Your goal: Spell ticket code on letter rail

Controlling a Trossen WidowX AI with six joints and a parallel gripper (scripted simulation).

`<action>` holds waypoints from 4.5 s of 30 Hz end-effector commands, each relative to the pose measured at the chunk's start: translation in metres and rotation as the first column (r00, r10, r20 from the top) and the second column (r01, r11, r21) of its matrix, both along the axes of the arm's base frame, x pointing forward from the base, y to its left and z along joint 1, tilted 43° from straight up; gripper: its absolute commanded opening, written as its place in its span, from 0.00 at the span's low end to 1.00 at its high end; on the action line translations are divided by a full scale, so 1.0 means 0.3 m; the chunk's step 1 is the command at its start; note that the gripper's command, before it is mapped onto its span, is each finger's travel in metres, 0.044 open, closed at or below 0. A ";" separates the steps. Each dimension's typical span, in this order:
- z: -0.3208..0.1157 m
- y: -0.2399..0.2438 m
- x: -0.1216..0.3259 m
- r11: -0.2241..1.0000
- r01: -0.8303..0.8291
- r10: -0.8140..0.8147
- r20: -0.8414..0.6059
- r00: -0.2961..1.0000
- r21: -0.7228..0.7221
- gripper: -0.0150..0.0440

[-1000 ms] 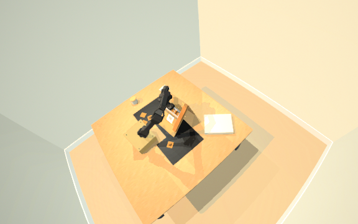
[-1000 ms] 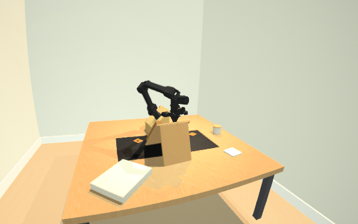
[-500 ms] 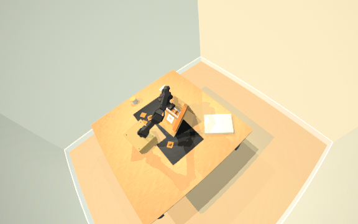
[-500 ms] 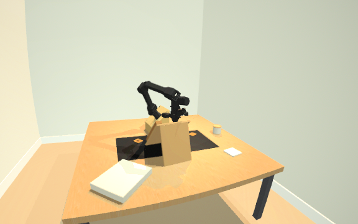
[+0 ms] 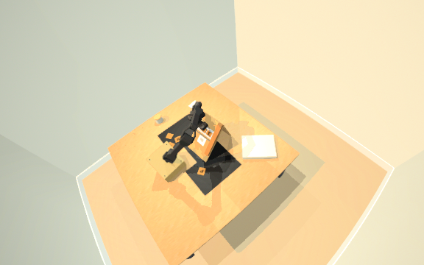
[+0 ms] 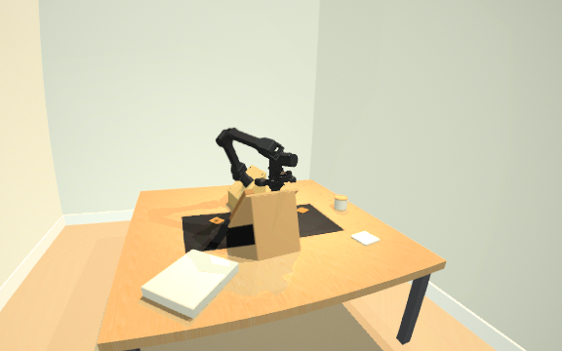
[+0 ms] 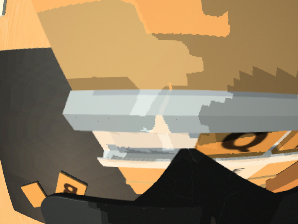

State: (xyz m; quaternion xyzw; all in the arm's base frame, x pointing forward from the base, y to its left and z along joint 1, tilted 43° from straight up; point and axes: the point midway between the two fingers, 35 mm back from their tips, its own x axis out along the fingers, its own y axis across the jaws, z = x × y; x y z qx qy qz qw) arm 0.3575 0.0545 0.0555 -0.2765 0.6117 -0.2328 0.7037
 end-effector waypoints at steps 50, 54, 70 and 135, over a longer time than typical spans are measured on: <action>0.012 -0.036 0.021 1.000 -0.005 0.004 -0.004 1.000 -0.006 0.25; 0.015 -0.039 0.021 1.000 -0.005 0.004 -0.004 1.000 -0.006 0.25; 0.027 -0.052 0.022 1.000 -0.005 0.004 -0.004 1.000 -0.006 0.25; 0.439 0.117 -0.378 0.891 -0.441 0.439 0.457 0.774 -0.108 1.00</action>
